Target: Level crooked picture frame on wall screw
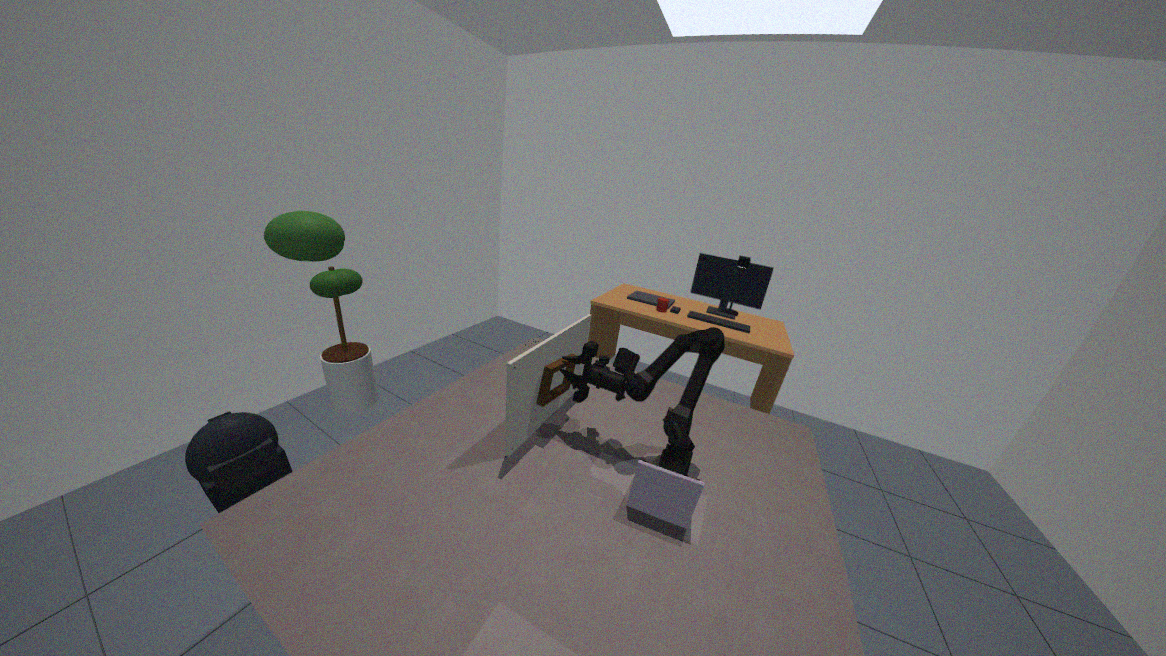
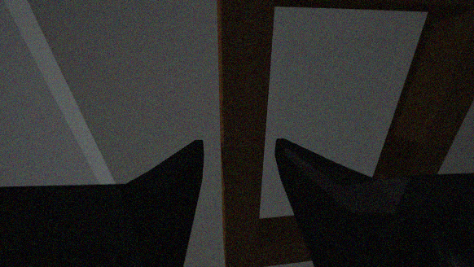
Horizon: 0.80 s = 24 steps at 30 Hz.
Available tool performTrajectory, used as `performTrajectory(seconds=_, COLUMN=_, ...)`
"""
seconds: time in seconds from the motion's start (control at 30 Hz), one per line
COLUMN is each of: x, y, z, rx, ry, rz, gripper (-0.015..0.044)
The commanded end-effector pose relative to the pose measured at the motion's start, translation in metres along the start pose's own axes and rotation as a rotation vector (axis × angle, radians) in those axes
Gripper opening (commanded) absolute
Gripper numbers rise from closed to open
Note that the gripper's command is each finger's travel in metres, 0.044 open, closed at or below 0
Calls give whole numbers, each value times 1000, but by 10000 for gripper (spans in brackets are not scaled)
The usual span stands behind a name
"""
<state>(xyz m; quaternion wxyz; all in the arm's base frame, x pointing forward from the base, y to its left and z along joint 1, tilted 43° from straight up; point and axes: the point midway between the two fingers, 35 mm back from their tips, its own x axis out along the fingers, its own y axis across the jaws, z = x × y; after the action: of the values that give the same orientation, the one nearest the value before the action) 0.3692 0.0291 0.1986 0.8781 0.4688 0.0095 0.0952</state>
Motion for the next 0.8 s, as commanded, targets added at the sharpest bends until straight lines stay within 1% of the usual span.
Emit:
performTrajectory(seconds=0.0, x=0, y=0, z=1, rx=-4, ry=-3, rz=-1, gripper=103)
performTrajectory(seconds=0.03, x=0, y=0, z=1, rx=-4, ry=-3, rz=-1, gripper=76)
performTrajectory(seconds=0.27, x=0, y=0, z=1, rx=-4, ry=-3, rz=-1, gripper=30)
performTrajectory(seconds=0.3, x=0, y=0, z=1, rx=-4, ry=-3, rz=-1, gripper=3)
performTrajectory(seconds=0.77, x=0, y=1, z=0, rx=-4, ry=-3, rz=-1, gripper=0)
